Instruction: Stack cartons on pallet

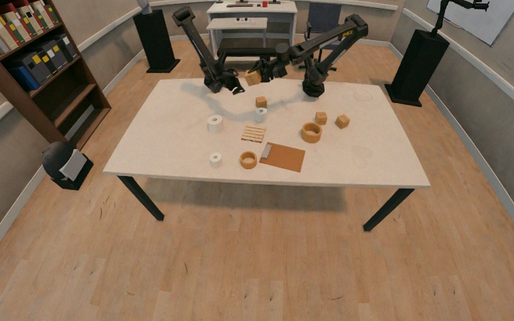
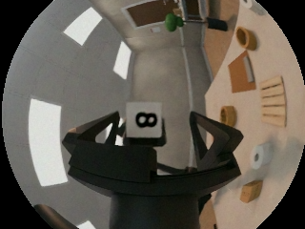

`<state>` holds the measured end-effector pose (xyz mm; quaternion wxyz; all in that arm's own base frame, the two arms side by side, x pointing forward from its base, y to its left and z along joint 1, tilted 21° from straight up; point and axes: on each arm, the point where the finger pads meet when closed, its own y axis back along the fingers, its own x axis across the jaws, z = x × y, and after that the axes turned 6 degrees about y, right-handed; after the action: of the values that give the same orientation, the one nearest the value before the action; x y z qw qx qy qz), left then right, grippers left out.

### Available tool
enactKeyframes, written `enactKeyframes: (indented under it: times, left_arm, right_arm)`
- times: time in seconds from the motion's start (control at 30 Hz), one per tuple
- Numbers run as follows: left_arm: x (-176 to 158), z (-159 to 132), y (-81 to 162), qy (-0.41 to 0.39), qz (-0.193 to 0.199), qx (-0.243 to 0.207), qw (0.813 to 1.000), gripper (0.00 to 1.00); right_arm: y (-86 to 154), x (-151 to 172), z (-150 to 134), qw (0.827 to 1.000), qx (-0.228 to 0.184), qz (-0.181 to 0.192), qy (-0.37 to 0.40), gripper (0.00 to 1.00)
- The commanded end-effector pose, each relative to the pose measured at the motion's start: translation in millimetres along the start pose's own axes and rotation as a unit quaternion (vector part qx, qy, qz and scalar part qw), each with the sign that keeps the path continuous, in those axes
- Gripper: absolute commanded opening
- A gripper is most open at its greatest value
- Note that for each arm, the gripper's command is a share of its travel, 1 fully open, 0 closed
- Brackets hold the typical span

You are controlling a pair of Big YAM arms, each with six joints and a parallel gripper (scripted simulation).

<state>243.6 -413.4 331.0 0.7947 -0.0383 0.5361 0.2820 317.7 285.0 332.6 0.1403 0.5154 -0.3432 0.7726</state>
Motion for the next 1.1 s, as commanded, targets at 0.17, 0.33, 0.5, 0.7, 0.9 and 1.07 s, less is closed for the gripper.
enactKeyframes:
  times: [0.17,0.33,0.5,0.7,0.9,1.07]
  left_arm:
    - [-23.6,10.7,1.2,0.001,-0.019,-0.009,1.0,0.54]
    - [-23.6,10.7,1.2,0.001,-0.019,-0.009,1.0,0.54]
    - [-23.6,10.7,1.2,0.001,-0.019,-0.009,1.0,0.54]
    - [-23.6,10.7,1.2,0.001,-0.019,-0.009,1.0,0.54]
    - [-23.6,10.7,1.2,0.001,-0.019,-0.009,1.0,0.54]
    - [-23.6,10.7,1.2,0.001,-0.019,-0.009,1.0,0.54]
  right_arm:
    - [-2.3,19.7,-6.2,0.999,0.005,0.047,-0.02,1.0]
    - [-2.3,19.7,-6.2,0.999,0.005,0.047,-0.02,1.0]
    - [-2.3,19.7,-6.2,0.999,0.005,0.047,-0.02,1.0]
    - [-2.6,16.3,-6.6,0.999,0.005,0.041,-0.022,1.0]
    - [-2.6,16.3,-6.6,0.999,0.005,0.041,-0.022,1.0]
    - [-2.6,16.3,-6.6,0.999,0.005,0.041,-0.022,1.0]
